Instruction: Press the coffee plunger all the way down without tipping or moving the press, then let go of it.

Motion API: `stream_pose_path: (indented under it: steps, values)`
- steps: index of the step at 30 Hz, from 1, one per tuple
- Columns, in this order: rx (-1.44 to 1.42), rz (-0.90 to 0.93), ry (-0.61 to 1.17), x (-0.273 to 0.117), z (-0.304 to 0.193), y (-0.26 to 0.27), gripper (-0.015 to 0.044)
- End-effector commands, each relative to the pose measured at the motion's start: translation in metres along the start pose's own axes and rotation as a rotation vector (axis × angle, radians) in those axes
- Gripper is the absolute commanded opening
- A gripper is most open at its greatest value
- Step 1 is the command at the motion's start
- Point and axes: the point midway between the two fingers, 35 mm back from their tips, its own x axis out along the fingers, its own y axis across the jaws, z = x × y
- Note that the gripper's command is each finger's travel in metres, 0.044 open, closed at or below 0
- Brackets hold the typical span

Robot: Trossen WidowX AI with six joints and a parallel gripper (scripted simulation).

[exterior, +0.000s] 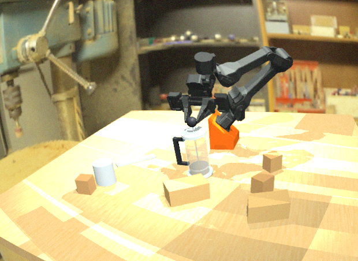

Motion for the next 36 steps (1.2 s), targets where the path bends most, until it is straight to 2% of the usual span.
stream_pose_path:
  steps: [1, 22, 34, 36]
  values:
    - [0.021, 0.005, 0.016, 0.0020, -0.0037, 0.0001, 0.0123]
    - [0.007, 0.001, 0.003, 0.0009, -0.0003, -0.0011, 0.0123]
    - [0.007, 0.001, 0.003, 0.0009, -0.0003, -0.0011, 0.0438]
    - [0.007, 0.001, 0.003, 0.0009, -0.0003, -0.0011, 0.0440]
